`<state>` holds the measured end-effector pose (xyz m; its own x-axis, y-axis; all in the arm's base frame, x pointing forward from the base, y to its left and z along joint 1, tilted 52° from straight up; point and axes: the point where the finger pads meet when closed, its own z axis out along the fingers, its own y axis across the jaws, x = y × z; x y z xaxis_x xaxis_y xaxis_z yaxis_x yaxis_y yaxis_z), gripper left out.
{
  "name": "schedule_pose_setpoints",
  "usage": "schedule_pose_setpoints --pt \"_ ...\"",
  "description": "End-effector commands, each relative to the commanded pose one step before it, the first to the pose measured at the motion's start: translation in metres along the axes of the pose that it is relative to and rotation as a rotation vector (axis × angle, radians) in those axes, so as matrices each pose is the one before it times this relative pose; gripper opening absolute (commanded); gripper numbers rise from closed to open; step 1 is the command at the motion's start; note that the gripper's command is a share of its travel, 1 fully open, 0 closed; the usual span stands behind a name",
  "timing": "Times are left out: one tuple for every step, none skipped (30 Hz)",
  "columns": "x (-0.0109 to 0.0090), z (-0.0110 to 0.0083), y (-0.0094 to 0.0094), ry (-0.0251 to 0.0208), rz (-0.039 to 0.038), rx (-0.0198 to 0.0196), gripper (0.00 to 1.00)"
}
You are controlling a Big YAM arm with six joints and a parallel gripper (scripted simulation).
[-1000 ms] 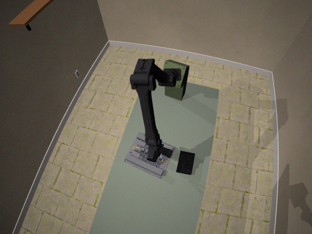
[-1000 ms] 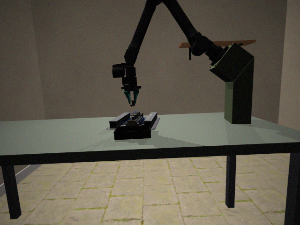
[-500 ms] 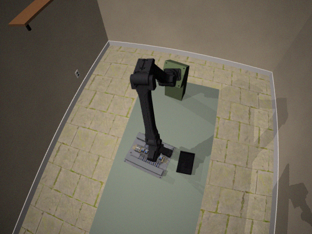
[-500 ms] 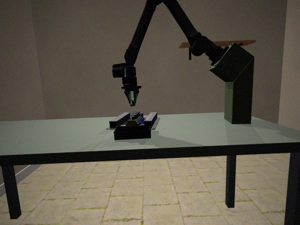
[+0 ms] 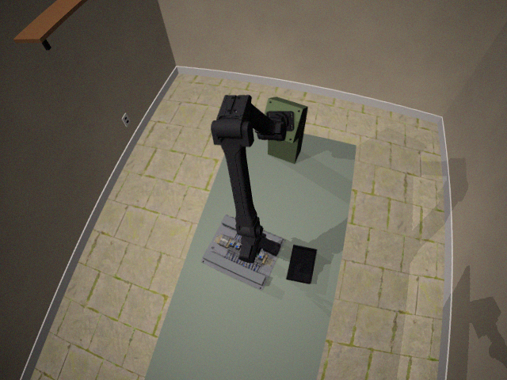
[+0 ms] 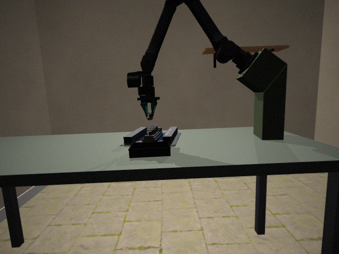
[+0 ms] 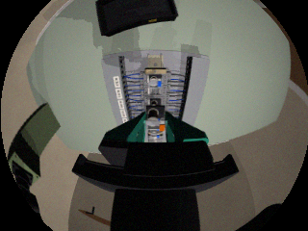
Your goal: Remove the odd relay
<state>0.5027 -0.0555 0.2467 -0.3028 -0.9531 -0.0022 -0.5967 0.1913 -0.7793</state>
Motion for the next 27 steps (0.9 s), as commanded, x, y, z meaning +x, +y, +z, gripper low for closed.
schedule_pose_setpoints --pt "-0.00507 -0.00661 -0.01085 -0.01008 0.00311 0.01763 0.00" --pt "0.00001 -0.00005 -0.00006 -0.00002 0.00003 0.00016 0.00" --pt "0.00001 -0.00005 -0.00006 -0.00002 0.00003 0.00016 0.00" --pt "0.00001 -0.00005 -0.00005 -0.00002 0.00003 0.00014 0.00" --pt "0.00001 -0.00004 -0.00004 -0.00002 0.00003 0.00012 0.00" --pt "0.00000 -0.00003 -0.00004 -0.00001 0.00002 0.00010 0.00" --pt "-0.00001 -0.00003 -0.00003 -0.00002 0.00002 0.00008 0.00" --pt "-0.00008 -0.00002 -0.00001 -0.00006 0.00001 0.00005 0.00" --pt "-0.00024 0.00000 0.00004 -0.00016 -0.00001 0.00000 0.00" --pt "-0.00050 0.00002 0.00011 -0.00034 -0.00004 -0.00009 0.00" --pt "0.00000 0.00000 0.00000 0.00000 0.00000 0.00000 0.00" --pt "0.00000 0.00000 0.00000 0.00000 0.00000 0.00000 0.00" --pt "-0.00087 0.00005 0.00022 -0.00062 -0.00008 -0.00022 0.00" --pt "-0.00094 0.00016 0.00029 -0.00039 0.00028 -0.00039 0.00" --pt "-0.00107 0.00027 0.00038 -0.00027 0.00019 -0.00057 0.00" --pt "-0.00122 0.00036 0.00046 -0.00020 0.00012 -0.00071 0.00" --pt "-0.00140 0.00041 0.00051 -0.00015 0.00007 -0.00072 0.00" --pt "-0.00159 0.00038 0.00050 -0.00015 0.00008 -0.00055 0.00" --pt "-0.00180 0.00027 0.00043 -0.00019 0.00013 -0.00017 0.00" --pt "-0.00201 0.00010 0.00031 -0.00028 0.00023 0.00039 0.00" --pt "-0.00225 -0.00008 0.00015 -0.00039 0.00037 0.00097 0.00" --pt "-0.00250 -0.00021 -0.00002 -0.00049 0.00050 0.00149 0.00" --pt "-0.00275 -0.00032 -0.00013 -0.00059 0.00060 0.00192 0.00" --pt "-0.00302 -0.00034 -0.00017 -0.00065 0.00066 0.00215 0.00" --pt "-0.00332 -0.00018 -0.00014 -0.00064 0.00066 0.00198 0.00" --pt "-0.00360 0.00012 0.00014 -0.00051 0.00051 0.00131 0.00" --pt "-0.00386 0.00046 0.00058 -0.00032 0.00027 0.00045 0.00"
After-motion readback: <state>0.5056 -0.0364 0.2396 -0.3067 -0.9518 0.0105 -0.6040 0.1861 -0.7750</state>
